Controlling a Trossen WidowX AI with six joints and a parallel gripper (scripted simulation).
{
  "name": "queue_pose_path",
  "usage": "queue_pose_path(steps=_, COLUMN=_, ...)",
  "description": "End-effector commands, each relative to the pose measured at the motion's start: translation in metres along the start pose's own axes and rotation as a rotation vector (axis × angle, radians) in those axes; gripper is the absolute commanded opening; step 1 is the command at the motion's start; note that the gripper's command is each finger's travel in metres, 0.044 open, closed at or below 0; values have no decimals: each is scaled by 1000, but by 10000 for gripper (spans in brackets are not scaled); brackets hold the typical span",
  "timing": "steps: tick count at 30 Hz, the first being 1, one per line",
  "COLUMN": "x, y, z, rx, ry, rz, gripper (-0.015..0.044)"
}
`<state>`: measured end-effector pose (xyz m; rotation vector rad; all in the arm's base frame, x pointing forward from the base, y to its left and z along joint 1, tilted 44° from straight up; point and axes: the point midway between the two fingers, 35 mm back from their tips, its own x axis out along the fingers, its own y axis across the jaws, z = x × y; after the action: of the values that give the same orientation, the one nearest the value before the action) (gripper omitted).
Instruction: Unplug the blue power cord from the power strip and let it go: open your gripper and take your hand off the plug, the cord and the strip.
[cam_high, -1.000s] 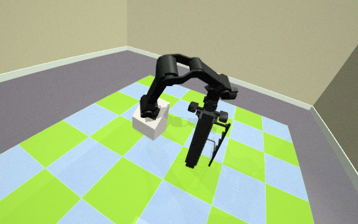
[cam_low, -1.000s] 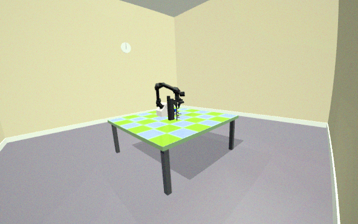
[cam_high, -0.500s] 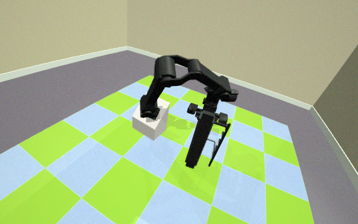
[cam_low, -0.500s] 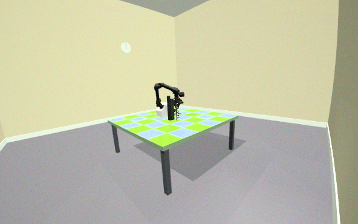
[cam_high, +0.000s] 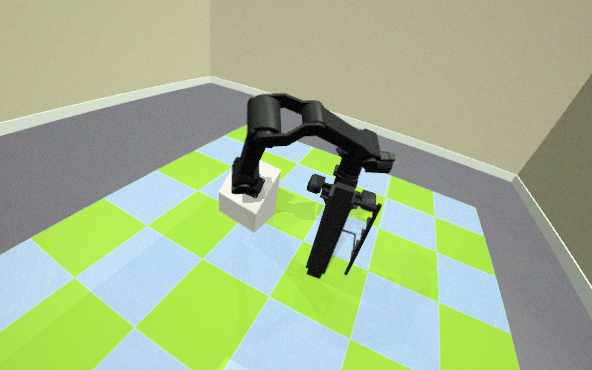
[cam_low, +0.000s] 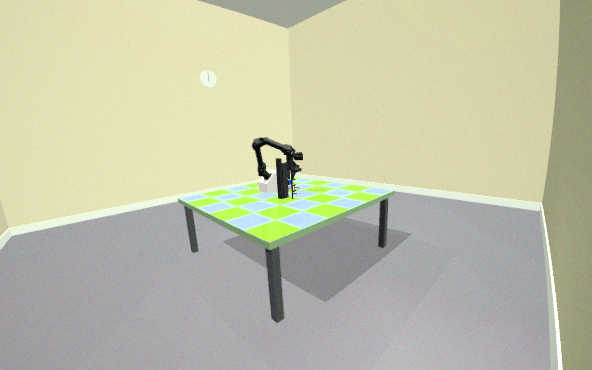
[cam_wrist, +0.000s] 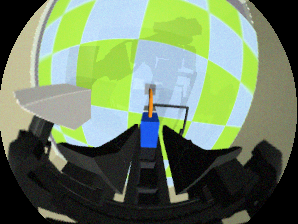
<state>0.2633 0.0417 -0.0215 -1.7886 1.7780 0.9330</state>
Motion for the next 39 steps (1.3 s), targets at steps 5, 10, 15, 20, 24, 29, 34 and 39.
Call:
queue_pose_path(steps=5, x=3, y=1, z=-4, rx=-6, ry=4, rz=-2, gripper=160)
queue_pose_path(steps=10, x=10, y=1, z=-4, rx=-6, ry=4, rz=-2, gripper=160)
queue_pose_path(steps=15, x=9, y=1, z=-4, rx=0, ry=0, rz=0, gripper=107)
queue_pose_path(steps=20, x=9, y=1, z=-4, rx=0, ry=0, rz=0, gripper=35)
queue_pose_path(steps=24, x=9, y=1, z=-4, rx=0, ry=0, rz=0, gripper=8)
queue_pose_path(steps=29, x=8, y=0, z=-1, rx=0, ry=0, rz=0, gripper=0)
queue_pose_path(steps=34, x=8, y=-1, z=7, rx=-1, ry=-1, rz=-1, gripper=0)
queue_pose_path(steps=39, x=8, y=-1, z=15, rx=-2, ry=-2, rz=-2, gripper=0)
